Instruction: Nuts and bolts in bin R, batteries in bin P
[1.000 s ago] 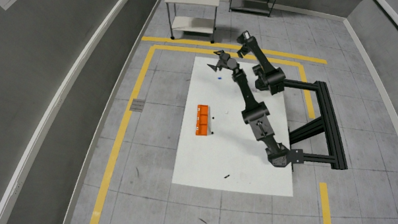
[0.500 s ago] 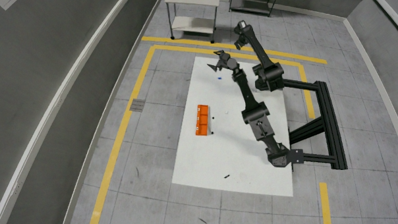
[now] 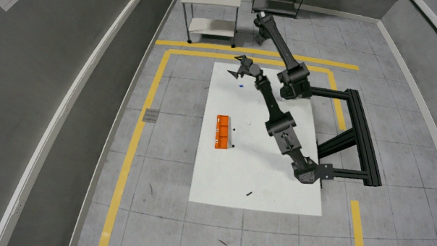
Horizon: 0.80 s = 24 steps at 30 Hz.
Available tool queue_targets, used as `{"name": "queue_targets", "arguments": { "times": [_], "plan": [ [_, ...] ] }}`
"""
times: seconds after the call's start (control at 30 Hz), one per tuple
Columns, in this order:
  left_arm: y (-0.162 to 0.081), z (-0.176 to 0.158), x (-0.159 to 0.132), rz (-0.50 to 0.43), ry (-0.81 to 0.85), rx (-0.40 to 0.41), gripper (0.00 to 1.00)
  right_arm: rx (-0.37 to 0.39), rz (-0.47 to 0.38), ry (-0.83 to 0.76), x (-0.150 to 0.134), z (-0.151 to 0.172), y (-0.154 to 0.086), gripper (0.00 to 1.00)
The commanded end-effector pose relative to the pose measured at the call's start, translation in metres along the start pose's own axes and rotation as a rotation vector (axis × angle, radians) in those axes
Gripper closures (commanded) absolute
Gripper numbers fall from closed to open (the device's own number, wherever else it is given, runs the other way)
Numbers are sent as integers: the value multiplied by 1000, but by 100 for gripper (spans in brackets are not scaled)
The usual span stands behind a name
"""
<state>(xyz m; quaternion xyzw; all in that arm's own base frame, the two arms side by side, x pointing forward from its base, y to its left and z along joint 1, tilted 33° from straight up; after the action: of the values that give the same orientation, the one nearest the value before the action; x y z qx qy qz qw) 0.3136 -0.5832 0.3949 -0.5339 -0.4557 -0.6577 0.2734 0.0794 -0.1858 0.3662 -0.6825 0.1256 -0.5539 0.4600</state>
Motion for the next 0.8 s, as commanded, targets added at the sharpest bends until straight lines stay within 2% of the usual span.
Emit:
{"name": "queue_targets", "arguments": {
  "times": [0.0,0.5,0.77],
  "plan": [
    [0,-1,7,-9,-9,-2,0,-28,-23,37,21,-4,-33,0],
    [0,-1,7,-9,-9,-2,0,-80,12,77,38,-6,-80,0],
    [0,-1,7,-9,-9,-2,0,-93,20,86,41,-6,-91,0]
  ]
}}
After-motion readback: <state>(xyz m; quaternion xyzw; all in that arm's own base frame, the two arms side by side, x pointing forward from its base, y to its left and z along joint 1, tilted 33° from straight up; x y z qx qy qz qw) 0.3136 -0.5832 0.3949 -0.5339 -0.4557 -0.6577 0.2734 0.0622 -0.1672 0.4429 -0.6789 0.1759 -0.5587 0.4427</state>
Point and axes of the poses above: on each arm, the point where the finger pads meet when closed, its own y axis out along the fingers, its own z axis across the jaws, x = y × z, the point moved 3 cm from there along -y, back along the fingers, and after that the axes turned 3 degrees about y, right-handed, at the moved point
